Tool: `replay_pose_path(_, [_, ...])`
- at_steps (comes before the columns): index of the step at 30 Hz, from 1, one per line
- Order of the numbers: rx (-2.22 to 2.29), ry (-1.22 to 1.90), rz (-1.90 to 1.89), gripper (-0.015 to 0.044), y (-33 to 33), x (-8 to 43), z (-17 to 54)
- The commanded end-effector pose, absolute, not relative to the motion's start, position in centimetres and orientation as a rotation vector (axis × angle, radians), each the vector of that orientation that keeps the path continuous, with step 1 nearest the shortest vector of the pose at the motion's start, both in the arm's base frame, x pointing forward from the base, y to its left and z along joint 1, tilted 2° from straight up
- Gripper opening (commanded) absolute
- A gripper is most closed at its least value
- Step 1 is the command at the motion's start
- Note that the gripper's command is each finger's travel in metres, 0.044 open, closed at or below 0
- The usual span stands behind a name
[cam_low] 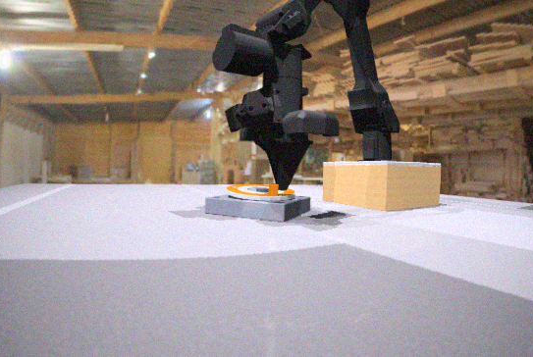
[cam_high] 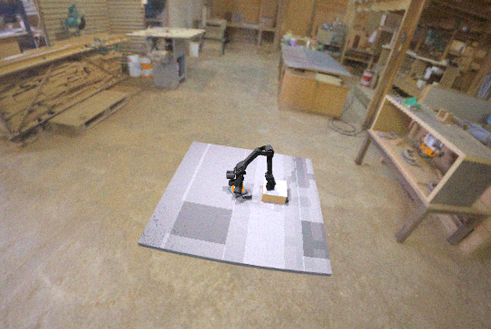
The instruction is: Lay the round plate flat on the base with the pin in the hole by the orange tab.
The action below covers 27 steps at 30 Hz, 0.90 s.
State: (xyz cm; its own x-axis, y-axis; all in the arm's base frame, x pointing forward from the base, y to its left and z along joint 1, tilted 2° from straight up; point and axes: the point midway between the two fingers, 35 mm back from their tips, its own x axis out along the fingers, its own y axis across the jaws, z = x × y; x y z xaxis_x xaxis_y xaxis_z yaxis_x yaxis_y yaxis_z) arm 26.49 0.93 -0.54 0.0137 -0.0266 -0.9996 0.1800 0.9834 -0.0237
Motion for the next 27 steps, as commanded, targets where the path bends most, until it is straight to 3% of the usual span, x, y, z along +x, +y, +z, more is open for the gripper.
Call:
replay_pose_path(1, [0.125, 1.525, -0.158, 0.0000, 0.9, 27.2, -0.4])
replay_pose_path(27, [0.124, 1.523, -0.158, 0.0000, 0.1, 29.2, -0.3])
